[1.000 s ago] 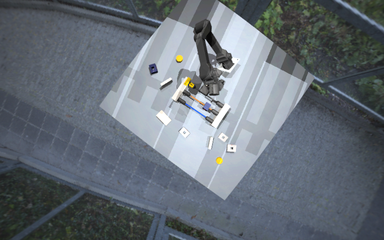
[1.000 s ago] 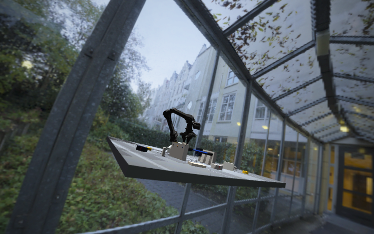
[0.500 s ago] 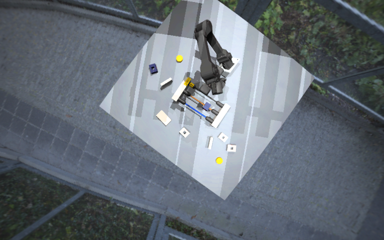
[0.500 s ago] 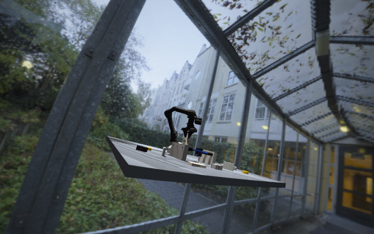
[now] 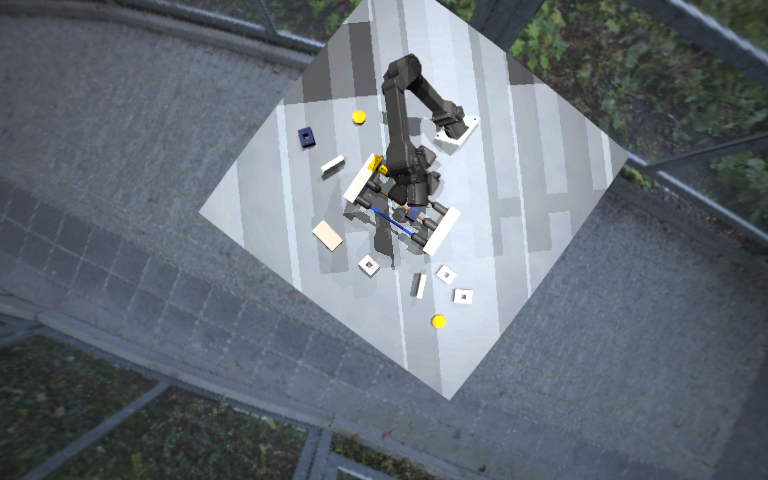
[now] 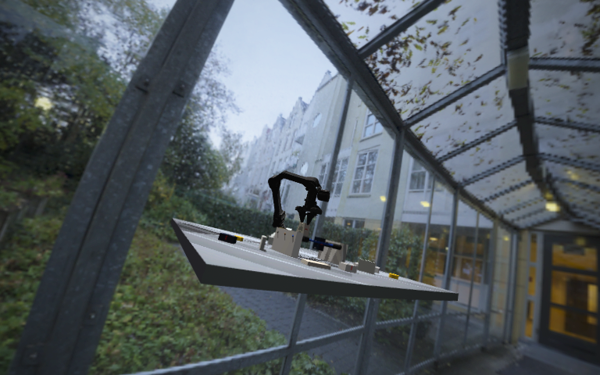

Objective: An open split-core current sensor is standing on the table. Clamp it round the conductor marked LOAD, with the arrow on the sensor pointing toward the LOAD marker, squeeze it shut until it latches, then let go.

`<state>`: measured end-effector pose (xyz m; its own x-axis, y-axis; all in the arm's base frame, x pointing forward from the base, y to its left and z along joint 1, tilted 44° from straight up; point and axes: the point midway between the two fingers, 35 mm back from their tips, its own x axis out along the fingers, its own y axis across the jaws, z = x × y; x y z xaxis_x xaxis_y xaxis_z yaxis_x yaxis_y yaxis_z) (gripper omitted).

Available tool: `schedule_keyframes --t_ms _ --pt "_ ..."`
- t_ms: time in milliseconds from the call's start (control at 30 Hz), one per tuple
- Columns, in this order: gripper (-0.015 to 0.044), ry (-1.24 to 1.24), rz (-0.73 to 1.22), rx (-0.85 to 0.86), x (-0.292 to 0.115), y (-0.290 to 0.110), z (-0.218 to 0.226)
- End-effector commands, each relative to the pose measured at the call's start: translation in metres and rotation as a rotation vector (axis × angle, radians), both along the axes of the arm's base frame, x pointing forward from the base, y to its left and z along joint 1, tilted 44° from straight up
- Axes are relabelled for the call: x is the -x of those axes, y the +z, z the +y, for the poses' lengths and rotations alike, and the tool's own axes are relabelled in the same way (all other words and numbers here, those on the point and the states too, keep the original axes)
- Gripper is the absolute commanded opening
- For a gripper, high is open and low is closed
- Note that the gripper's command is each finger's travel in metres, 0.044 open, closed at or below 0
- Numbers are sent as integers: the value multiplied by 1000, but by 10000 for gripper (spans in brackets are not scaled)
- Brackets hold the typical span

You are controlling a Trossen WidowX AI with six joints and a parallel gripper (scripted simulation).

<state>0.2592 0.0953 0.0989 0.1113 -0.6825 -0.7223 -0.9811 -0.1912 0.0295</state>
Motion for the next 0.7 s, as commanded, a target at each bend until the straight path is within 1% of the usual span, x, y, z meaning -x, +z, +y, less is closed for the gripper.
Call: schedule_keyframes --t_ms 0,667 --pt "0 9 -6 -4 -5 -1 0" --pt "0 9 -7 -4 -10 -25 -22"
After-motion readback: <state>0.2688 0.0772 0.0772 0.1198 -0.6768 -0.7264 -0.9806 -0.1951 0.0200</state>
